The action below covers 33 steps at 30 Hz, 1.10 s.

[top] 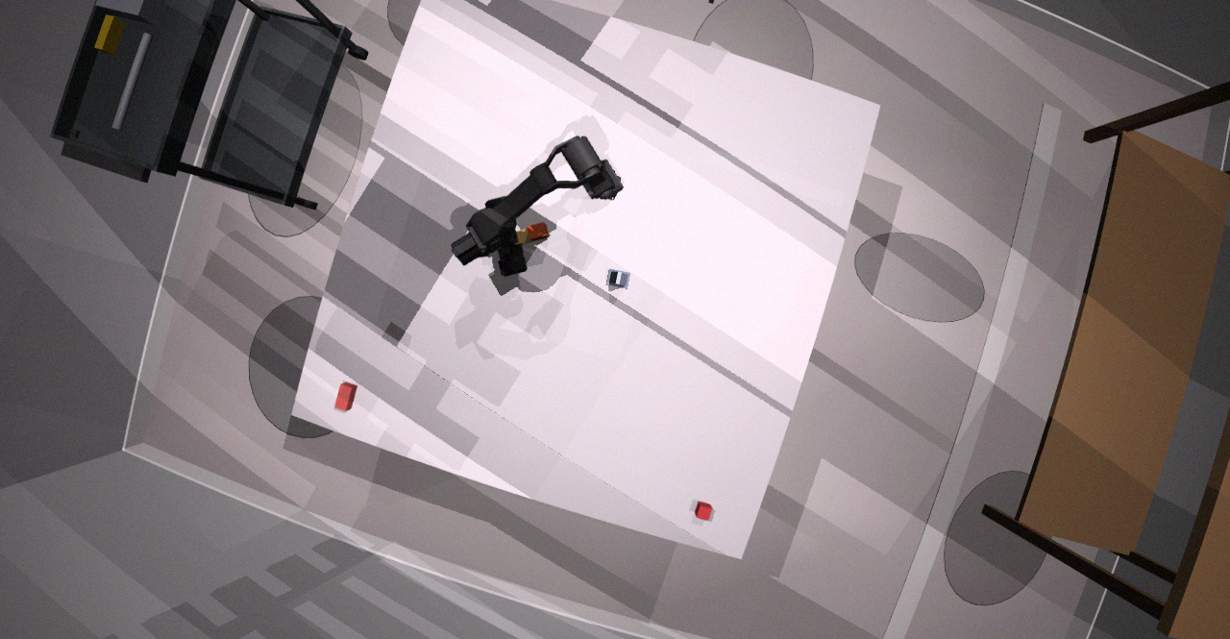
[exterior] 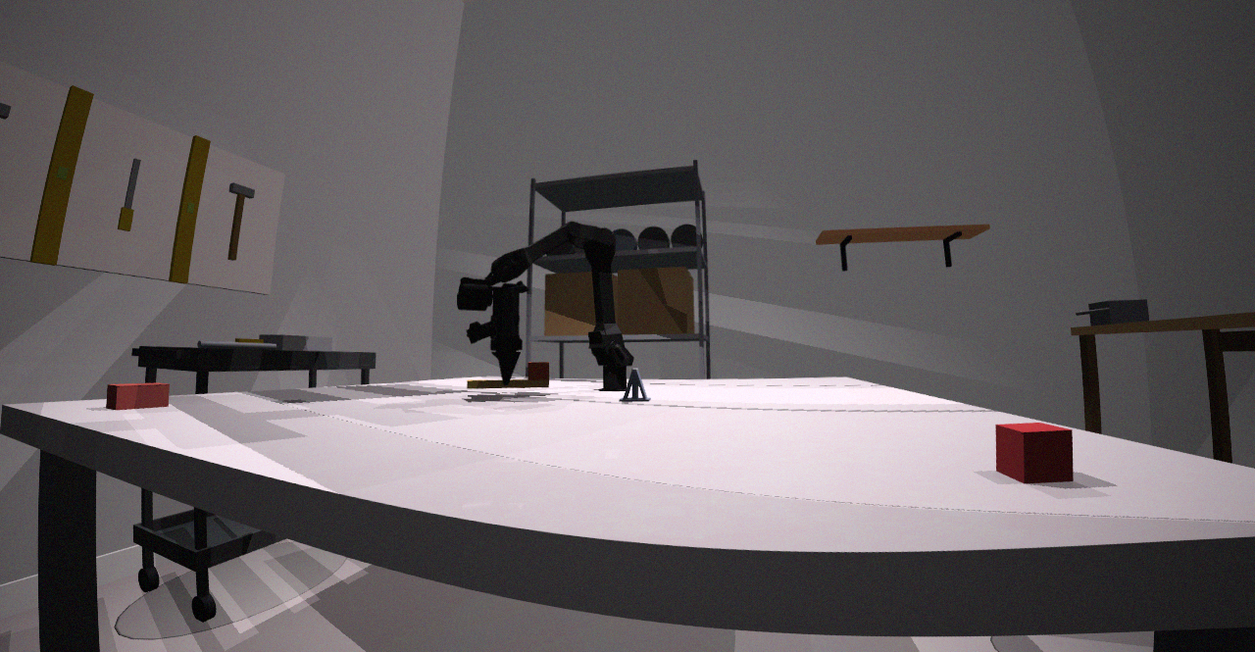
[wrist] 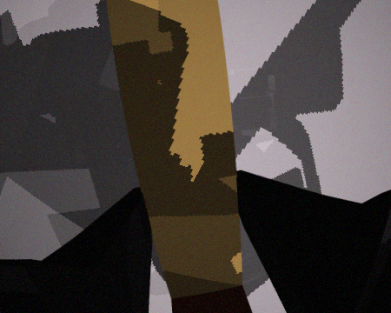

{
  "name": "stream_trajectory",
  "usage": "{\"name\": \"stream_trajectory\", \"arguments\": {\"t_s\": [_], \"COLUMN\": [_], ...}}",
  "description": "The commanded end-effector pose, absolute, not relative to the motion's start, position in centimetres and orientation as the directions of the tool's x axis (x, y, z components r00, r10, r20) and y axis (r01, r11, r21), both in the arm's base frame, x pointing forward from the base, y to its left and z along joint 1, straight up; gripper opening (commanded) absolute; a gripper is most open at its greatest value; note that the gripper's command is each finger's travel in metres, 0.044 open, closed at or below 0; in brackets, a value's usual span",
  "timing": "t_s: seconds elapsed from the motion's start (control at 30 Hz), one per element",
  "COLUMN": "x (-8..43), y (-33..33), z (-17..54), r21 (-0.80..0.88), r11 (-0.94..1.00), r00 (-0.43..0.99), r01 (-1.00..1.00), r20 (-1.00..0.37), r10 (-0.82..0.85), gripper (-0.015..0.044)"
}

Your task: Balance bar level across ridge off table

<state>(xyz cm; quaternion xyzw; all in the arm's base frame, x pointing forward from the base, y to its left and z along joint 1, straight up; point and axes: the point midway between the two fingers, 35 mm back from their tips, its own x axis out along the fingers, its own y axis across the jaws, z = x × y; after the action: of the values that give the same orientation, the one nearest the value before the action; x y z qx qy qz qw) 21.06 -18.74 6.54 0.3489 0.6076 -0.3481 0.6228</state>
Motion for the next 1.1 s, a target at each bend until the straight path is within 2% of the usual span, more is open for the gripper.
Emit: {"name": "stream_trajectory", "arguments": {"t_s": [0.0, 1.07], "x": [21.2, 20.7], "y": [-18.9, -18.5], "z": [7.8, 15.8], "r21": [0.013, 0.009], "r11": [0.515, 0.517], "r00": [0.026, 0.022], "r01": [0.857, 0.856], "r20": [-1.000, -1.000], "r10": [-0.018, -0.019], "gripper": [0.0000, 0.0000]}}
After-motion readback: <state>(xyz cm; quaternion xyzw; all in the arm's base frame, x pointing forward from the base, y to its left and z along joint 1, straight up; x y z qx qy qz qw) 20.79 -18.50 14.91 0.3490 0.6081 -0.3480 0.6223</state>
